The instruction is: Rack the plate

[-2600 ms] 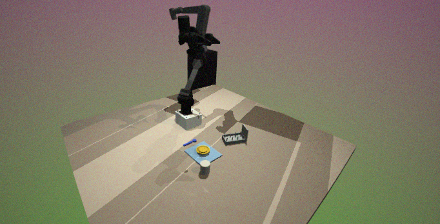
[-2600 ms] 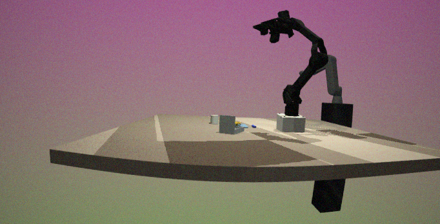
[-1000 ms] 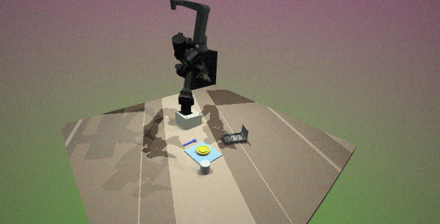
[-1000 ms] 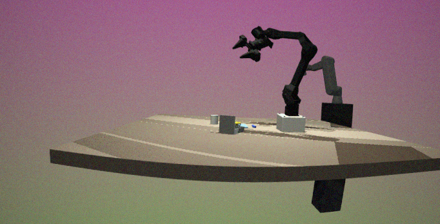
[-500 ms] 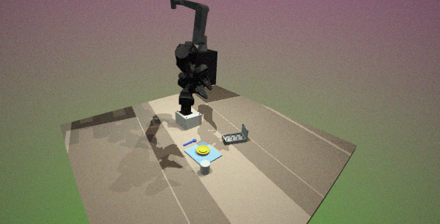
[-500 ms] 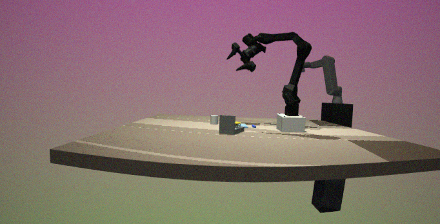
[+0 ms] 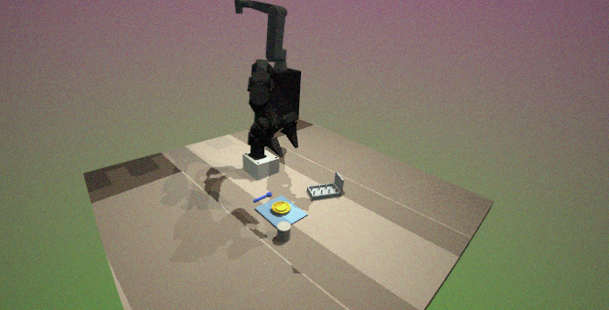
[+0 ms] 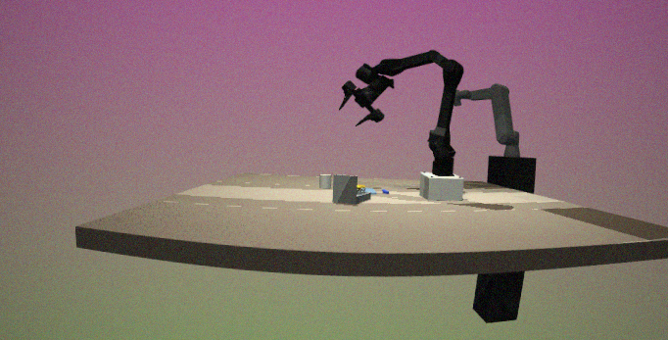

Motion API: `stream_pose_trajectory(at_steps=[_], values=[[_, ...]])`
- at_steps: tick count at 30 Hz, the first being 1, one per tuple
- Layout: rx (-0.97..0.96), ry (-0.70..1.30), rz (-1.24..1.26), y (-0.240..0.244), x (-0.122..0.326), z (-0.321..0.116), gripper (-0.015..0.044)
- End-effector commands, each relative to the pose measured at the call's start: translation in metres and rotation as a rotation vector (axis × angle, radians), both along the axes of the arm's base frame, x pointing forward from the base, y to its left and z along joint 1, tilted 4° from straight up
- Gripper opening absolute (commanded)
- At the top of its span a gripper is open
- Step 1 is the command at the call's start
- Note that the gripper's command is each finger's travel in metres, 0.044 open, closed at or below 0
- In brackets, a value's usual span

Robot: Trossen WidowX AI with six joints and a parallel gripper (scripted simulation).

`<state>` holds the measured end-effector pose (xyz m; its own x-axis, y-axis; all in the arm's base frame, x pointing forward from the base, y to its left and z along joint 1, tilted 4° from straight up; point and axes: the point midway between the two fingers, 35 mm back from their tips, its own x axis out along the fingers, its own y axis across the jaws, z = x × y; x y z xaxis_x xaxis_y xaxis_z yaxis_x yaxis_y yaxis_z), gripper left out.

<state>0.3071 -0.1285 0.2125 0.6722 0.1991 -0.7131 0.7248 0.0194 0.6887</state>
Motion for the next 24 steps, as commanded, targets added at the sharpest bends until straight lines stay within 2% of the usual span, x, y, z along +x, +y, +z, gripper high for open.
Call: stream_pose_trajectory(at_steps=[1, 24], values=[[-0.054, 0.048, 0.071, 0.002, 0.001, -0.020, 0.0400], [-0.434, 0.229, 0.630, 0.010, 0.004, -0.107, 0.0400]])
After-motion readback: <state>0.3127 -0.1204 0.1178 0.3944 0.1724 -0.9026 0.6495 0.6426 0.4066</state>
